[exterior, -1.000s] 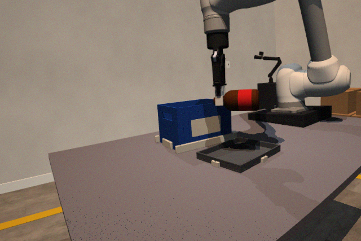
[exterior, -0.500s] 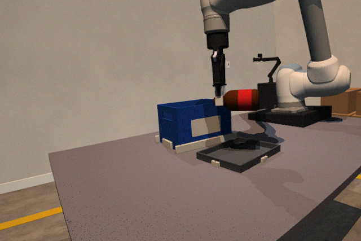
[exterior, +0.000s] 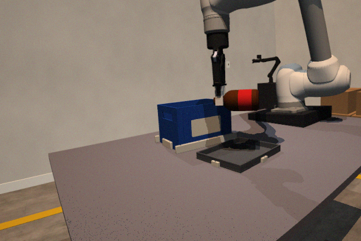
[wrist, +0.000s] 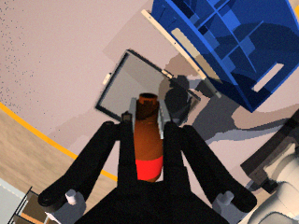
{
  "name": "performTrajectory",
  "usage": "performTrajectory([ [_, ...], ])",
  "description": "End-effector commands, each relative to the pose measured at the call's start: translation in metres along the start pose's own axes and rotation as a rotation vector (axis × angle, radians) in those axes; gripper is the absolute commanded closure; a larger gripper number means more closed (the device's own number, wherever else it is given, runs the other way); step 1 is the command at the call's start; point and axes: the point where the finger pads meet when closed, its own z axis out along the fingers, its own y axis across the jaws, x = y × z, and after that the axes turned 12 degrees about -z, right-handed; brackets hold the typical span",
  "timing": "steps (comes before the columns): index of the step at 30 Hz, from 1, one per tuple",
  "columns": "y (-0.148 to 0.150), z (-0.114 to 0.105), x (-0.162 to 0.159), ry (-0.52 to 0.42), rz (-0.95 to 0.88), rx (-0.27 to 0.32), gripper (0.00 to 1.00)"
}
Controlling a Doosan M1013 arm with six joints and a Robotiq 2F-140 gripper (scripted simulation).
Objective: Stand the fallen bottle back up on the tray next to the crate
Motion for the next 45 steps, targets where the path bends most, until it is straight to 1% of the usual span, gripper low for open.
performTrajectory([
  [1, 0.0000, -0.0001, 0.0000, 0.000, -0.008, 0.000, 0.90],
  [22, 0.0000, -0.0001, 0.0000, 0.000, -0.165, 0.000, 0.90],
  [45, 0.0000, -0.0001, 0.0000, 0.000, -0.172, 0.000, 0.90],
])
